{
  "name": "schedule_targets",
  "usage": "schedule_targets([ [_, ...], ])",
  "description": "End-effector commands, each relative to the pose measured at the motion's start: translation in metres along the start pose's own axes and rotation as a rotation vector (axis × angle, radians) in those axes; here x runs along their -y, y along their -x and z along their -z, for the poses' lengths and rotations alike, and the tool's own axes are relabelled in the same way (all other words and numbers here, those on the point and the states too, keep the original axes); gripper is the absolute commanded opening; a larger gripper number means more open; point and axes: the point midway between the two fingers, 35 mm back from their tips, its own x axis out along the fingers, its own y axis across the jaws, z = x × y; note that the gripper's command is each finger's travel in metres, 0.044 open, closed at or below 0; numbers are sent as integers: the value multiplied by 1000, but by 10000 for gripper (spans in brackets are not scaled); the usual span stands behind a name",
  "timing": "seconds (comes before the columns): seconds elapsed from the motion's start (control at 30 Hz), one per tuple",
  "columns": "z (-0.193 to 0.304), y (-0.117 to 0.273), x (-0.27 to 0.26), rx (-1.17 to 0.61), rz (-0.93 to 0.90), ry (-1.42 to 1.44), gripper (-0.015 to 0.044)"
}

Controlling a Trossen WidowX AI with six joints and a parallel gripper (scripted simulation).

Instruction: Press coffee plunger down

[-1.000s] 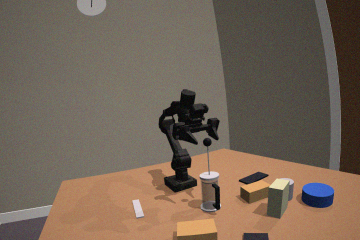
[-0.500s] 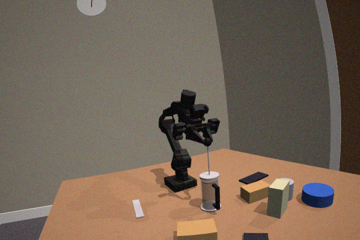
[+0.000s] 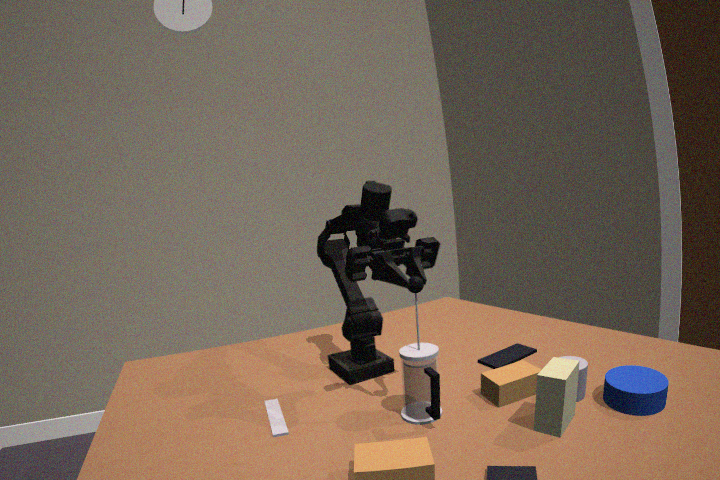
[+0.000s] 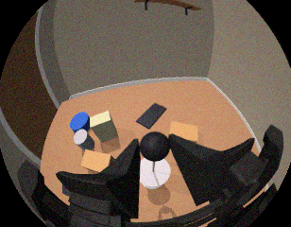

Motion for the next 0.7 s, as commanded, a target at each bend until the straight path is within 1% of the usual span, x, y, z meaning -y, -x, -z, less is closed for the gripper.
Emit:
schedule_targets([
  [0.0, 11, -6, 0, -16, 1, -4, 123],
  [0.67, 37, -24, 0, -16, 1, -4, 123],
])
